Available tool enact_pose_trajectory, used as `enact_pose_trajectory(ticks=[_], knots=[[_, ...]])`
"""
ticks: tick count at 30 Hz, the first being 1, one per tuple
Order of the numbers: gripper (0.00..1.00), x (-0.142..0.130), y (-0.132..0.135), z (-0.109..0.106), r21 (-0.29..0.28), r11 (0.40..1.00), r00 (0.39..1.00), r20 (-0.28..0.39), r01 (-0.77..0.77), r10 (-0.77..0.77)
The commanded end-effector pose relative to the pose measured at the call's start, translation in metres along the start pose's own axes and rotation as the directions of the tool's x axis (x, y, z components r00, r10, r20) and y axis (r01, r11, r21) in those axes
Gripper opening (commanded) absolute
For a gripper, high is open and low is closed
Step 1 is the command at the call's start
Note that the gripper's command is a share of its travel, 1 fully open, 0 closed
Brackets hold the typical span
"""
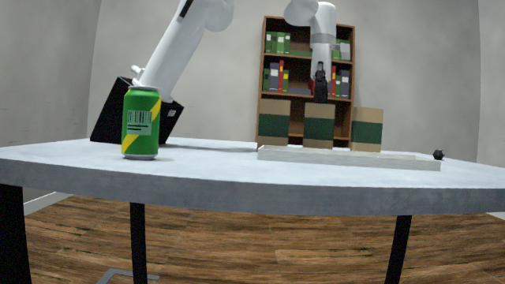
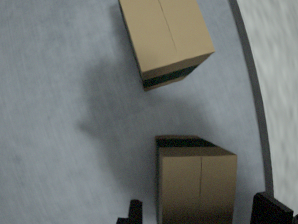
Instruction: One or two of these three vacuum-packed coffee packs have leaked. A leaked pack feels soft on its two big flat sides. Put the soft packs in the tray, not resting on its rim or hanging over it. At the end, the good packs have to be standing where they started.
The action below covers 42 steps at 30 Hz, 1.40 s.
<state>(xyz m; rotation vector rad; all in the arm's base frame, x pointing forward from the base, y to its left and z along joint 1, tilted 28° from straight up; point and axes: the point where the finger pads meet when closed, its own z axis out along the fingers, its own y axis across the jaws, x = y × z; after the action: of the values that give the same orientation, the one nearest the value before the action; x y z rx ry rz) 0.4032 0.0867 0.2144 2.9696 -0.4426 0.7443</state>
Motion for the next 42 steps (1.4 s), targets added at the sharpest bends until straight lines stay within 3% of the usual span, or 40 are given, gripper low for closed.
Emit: enact_pose_trajectory(ticks=[1,20,39,40,42], knots=[[0.83,0.001,-0.001,0.006,0.001,1.000,1.000,-0.003,0.000,0.000],[0.83,0.001,-0.001,0.042,0.001,1.000,1.000,-0.003,0.000,0.000],[0.83,0.001,-0.001,0.045,0.001,1.000,1.000,-0.003,0.000,0.000],[0.23,0.001,-0.001,0.045,0.001,1.000,1.000,-0.003,0.000,0.000],[0.23,0.001,-0.001,0.045,0.001,1.000,1.000,-0.003,0.000,0.000]])
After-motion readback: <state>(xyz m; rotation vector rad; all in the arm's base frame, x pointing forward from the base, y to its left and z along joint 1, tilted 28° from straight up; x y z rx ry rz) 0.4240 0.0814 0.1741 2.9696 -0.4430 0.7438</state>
